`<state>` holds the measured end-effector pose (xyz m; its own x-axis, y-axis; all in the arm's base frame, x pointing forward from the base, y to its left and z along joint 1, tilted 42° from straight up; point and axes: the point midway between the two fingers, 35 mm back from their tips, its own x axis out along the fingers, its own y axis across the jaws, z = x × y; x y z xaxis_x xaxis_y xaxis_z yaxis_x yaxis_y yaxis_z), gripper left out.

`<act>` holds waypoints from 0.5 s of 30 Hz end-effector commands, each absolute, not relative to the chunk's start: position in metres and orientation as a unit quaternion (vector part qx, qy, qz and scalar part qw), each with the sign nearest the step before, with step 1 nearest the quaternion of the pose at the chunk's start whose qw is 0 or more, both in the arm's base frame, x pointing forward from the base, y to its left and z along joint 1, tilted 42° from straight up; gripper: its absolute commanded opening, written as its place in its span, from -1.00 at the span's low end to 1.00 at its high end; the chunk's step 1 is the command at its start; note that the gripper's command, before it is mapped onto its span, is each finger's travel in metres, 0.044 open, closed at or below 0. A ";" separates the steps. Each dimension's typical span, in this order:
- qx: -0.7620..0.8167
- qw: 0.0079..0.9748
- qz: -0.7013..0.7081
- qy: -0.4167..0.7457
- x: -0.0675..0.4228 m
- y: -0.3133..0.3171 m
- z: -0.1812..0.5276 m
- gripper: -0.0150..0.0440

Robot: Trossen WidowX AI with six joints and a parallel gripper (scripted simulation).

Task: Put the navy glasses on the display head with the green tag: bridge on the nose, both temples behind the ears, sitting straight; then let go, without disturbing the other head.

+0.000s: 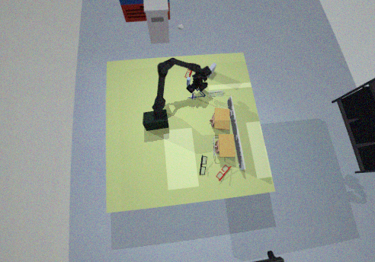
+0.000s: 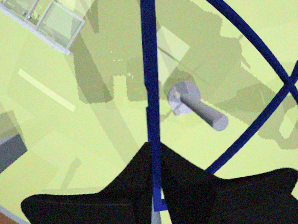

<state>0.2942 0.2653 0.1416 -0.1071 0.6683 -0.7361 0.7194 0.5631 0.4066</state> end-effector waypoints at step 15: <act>0.466 0.477 -0.031 0.745 0.300 0.274 0.128 -0.49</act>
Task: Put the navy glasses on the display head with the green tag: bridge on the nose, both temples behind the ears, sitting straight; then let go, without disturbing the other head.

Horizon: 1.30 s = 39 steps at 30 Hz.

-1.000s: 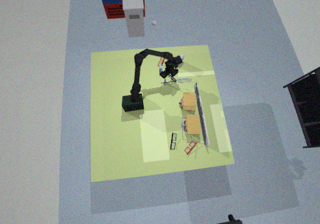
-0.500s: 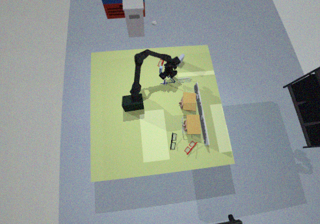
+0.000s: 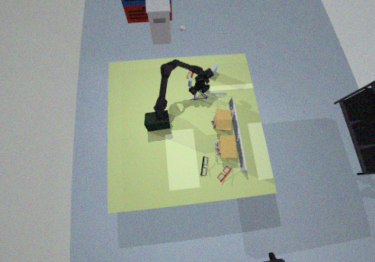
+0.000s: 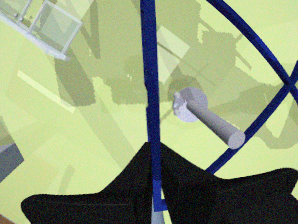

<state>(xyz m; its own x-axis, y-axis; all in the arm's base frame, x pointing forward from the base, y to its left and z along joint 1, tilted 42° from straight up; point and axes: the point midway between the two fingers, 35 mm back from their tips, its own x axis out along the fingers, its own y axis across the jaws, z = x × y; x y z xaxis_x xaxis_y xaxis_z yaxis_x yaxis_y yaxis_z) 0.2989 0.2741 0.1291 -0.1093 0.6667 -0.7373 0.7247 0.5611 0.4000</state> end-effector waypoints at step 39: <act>0.466 0.477 -0.031 0.745 0.321 0.274 0.124 -0.49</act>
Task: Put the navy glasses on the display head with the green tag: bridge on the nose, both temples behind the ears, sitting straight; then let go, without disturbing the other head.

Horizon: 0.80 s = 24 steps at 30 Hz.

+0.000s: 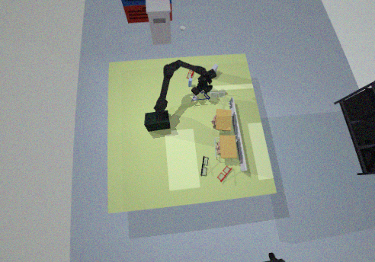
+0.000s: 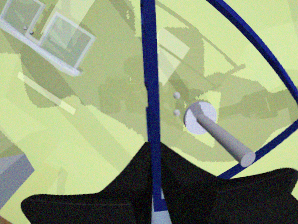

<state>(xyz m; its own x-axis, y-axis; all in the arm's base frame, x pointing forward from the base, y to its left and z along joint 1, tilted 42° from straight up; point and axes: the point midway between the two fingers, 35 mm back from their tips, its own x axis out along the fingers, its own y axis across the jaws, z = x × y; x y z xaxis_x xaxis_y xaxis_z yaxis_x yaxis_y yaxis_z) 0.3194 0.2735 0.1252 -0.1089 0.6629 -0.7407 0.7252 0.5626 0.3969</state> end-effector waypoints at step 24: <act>0.466 0.478 -0.031 0.744 0.337 0.270 0.119 -0.49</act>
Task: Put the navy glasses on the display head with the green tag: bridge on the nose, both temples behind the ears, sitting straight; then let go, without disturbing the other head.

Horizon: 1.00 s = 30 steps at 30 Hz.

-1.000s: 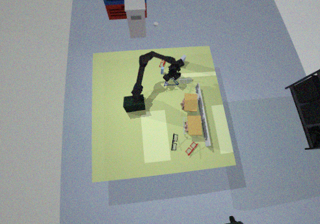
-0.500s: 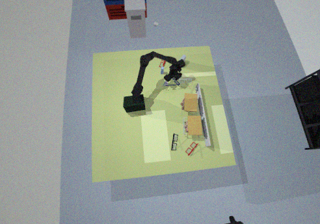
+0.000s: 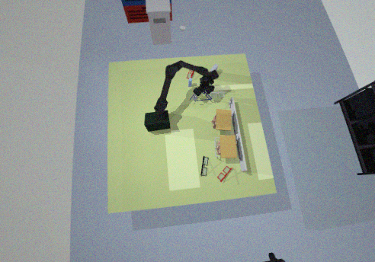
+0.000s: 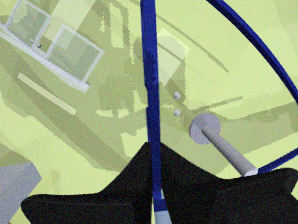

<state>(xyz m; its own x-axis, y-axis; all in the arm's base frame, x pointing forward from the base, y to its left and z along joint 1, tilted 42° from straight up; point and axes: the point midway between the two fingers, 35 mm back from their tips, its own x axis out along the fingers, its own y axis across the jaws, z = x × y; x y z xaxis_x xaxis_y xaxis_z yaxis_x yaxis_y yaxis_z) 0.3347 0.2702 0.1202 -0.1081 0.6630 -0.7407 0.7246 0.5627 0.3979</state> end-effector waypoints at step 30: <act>0.465 0.478 -0.031 0.744 0.346 0.266 0.114 -0.49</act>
<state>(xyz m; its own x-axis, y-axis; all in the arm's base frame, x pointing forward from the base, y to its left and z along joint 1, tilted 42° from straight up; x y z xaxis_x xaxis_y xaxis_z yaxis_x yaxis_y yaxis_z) 0.3462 0.2661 0.1142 -0.1082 0.6629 -0.7408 0.7236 0.5636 0.3986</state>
